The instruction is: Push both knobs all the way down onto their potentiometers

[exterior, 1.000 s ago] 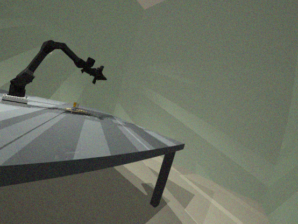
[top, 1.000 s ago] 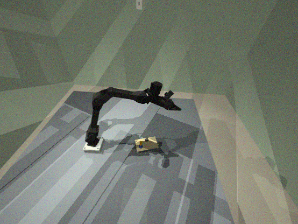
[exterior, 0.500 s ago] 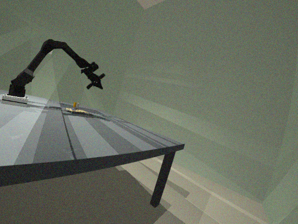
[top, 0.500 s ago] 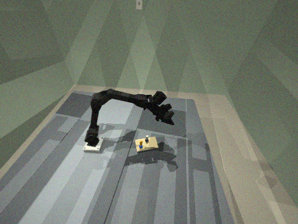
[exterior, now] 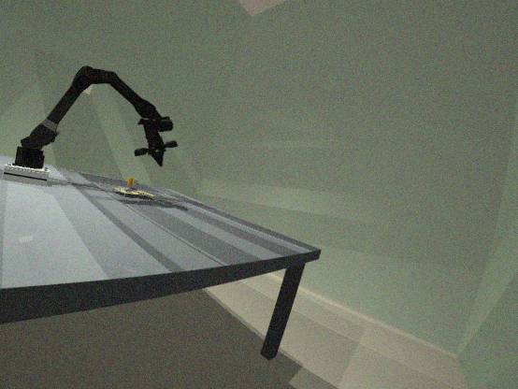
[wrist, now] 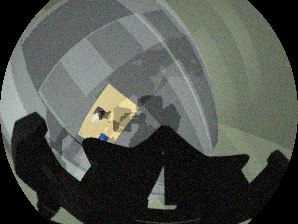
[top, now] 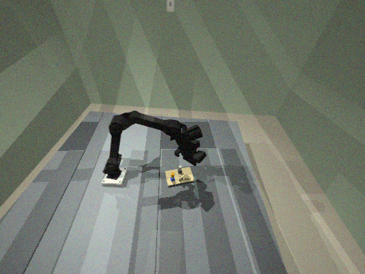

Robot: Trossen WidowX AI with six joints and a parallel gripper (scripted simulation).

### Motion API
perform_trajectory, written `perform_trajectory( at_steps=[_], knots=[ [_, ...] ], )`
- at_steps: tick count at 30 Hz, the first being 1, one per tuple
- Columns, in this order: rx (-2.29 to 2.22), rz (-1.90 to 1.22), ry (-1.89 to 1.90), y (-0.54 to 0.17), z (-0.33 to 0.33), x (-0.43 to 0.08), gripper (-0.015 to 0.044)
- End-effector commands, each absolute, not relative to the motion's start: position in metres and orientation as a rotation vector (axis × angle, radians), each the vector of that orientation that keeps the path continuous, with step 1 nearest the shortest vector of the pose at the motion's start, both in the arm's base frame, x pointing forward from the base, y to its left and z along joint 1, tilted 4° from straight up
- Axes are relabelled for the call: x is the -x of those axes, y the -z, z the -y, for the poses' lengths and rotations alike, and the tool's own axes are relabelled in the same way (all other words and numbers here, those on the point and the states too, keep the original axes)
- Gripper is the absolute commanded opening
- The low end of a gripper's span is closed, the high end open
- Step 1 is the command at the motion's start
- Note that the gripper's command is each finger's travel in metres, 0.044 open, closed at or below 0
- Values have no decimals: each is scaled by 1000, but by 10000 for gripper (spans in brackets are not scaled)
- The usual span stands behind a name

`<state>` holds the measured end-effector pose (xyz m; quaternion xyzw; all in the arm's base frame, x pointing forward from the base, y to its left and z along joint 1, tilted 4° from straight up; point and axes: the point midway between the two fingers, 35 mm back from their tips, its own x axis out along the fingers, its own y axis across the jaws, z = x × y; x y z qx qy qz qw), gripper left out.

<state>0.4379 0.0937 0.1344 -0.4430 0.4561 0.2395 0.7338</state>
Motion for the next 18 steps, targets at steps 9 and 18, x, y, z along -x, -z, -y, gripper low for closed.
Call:
perform_trajectory(
  at_steps=[9,18],
  knots=[
    [901,-1289,-814,-107,-69,-365,0],
    [838,-1387,-924,-104,-63,-336,0]
  ],
)
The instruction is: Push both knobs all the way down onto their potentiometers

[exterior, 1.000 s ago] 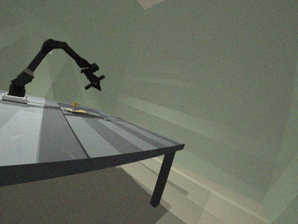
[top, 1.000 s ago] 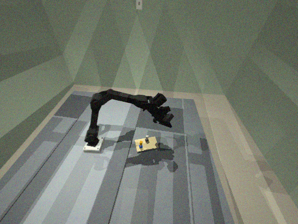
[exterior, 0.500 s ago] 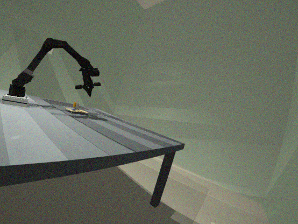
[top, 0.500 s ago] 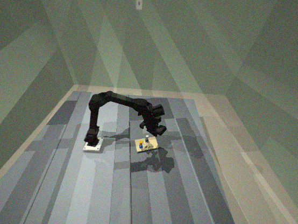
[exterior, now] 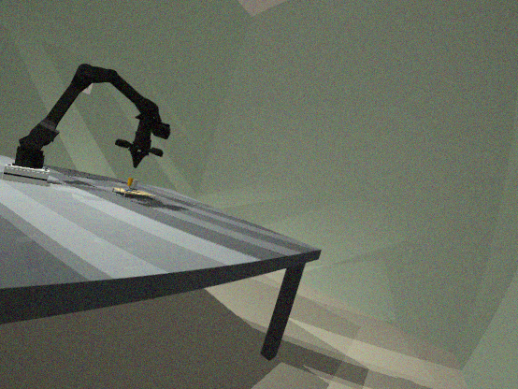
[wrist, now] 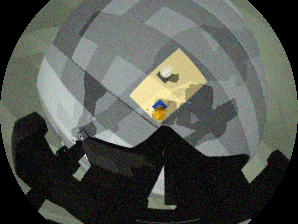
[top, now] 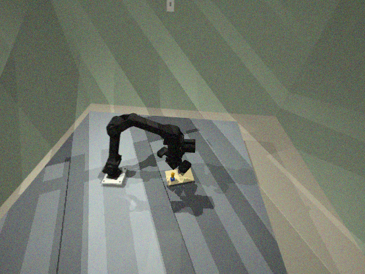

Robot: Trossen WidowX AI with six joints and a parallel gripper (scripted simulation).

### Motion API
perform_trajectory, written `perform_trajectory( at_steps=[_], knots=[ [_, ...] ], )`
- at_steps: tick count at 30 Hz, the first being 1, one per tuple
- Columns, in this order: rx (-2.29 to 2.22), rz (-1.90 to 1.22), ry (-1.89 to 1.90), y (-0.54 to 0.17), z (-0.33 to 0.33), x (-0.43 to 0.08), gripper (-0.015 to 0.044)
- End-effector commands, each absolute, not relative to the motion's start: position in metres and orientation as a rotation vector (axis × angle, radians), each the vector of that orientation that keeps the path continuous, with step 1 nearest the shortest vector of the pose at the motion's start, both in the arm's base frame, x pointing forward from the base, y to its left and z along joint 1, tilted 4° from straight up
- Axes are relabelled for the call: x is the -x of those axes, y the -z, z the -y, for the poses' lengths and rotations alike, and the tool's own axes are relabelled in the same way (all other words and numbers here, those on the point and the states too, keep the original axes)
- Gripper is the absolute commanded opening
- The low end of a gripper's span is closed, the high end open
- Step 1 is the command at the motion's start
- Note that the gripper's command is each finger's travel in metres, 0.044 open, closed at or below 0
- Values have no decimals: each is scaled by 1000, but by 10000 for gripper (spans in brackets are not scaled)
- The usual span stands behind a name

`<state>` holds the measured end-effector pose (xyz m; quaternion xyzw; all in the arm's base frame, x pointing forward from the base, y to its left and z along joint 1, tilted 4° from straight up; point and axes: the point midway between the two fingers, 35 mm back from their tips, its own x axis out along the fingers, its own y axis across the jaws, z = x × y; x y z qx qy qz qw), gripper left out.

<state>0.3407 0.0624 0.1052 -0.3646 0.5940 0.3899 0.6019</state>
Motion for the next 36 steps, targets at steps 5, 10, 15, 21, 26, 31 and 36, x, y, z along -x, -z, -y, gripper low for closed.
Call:
perform_trajectory(
  at_steps=[5,10,15,21,26,31,36],
  knots=[
    [838,-1387,-924,-84,-64,-335,0],
    [838,-1387,-924,-83,-64,-335,0],
    [838,-1387,-924,-77,-64,-335,0],
    [838,-1387,-924,-67,-64,-335,0],
    [838,-1387,-924,-63,-65,-335,0],
    [838,-1387,-924,-65,-65,-335,0],
    [838,-1387,-924,-64,-65,-335,0]
  ],
)
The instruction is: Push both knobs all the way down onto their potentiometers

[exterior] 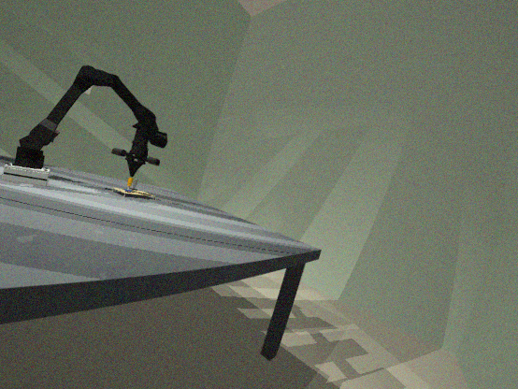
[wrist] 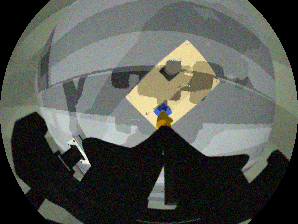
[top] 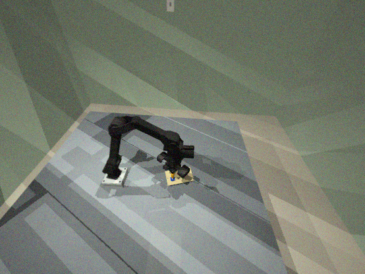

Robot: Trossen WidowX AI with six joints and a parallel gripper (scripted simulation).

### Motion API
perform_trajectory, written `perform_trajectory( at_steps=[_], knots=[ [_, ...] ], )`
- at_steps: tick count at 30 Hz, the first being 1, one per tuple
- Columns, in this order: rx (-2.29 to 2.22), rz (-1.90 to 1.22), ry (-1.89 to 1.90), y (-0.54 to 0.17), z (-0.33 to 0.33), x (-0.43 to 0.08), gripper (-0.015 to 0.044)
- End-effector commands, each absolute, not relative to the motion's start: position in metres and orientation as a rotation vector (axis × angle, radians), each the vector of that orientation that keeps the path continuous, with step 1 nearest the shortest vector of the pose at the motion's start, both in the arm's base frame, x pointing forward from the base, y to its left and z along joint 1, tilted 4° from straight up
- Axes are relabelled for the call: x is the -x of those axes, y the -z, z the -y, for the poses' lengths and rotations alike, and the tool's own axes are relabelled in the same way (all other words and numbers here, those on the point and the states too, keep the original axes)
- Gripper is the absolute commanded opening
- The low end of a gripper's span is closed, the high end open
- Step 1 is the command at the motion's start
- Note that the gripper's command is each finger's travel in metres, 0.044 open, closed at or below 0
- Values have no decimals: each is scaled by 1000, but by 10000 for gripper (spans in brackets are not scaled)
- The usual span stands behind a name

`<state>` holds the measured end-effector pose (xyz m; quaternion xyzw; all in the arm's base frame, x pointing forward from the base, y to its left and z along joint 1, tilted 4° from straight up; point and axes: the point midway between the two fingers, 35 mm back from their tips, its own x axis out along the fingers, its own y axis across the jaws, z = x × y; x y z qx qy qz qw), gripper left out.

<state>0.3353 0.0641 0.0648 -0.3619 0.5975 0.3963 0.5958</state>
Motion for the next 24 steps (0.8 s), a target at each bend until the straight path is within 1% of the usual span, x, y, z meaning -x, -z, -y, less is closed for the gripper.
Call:
perform_trajectory(
  at_steps=[1,24],
  knots=[
    [838,-1387,-924,-63,-65,-335,0],
    [838,-1387,-924,-57,-65,-334,0]
  ],
)
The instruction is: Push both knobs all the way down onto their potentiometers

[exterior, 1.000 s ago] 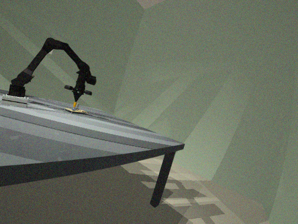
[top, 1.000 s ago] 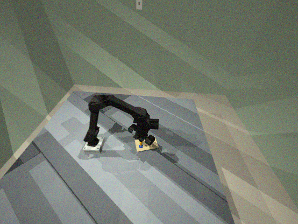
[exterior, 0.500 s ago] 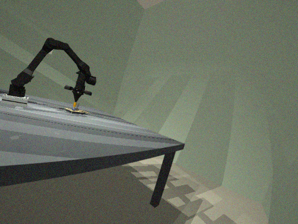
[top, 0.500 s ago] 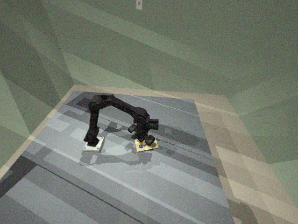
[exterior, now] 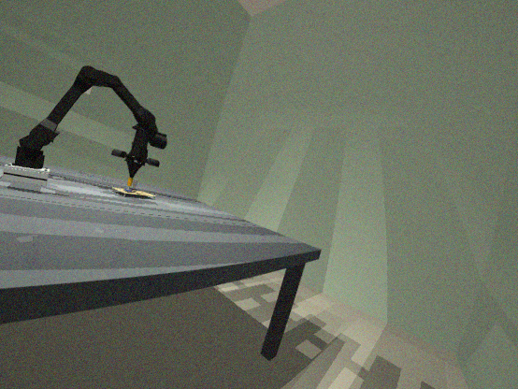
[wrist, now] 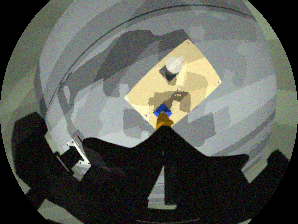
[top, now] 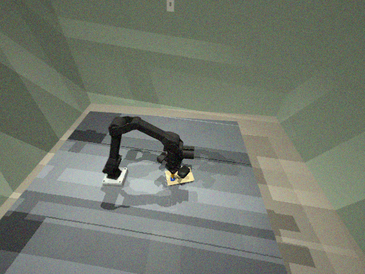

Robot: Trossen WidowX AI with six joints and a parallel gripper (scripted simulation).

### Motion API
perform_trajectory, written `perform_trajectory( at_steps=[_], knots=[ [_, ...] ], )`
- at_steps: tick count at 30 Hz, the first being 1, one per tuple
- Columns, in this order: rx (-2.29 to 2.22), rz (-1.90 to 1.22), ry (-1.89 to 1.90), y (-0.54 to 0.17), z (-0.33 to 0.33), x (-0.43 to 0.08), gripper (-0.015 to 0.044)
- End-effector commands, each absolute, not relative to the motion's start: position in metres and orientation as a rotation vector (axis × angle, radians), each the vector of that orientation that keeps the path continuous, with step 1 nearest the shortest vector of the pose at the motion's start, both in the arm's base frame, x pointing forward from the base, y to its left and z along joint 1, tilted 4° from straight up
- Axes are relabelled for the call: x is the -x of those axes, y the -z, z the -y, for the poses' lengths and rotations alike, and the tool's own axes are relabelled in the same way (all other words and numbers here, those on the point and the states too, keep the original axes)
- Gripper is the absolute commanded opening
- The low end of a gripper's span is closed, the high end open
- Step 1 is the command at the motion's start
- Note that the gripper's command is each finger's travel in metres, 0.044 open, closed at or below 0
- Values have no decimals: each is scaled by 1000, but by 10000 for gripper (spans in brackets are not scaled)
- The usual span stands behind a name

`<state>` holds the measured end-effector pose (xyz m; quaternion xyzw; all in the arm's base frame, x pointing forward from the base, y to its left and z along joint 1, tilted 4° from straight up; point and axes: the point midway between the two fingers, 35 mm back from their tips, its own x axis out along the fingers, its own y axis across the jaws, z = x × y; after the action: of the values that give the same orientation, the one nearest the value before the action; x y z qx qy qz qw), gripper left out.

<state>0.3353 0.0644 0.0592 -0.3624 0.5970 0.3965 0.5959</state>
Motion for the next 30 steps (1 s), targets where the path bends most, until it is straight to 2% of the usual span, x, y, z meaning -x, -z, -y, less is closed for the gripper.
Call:
perform_trajectory(
  at_steps=[1,30],
  knots=[
    [838,-1387,-924,-57,-65,-334,0],
    [838,-1387,-924,-54,-65,-334,0]
  ],
)
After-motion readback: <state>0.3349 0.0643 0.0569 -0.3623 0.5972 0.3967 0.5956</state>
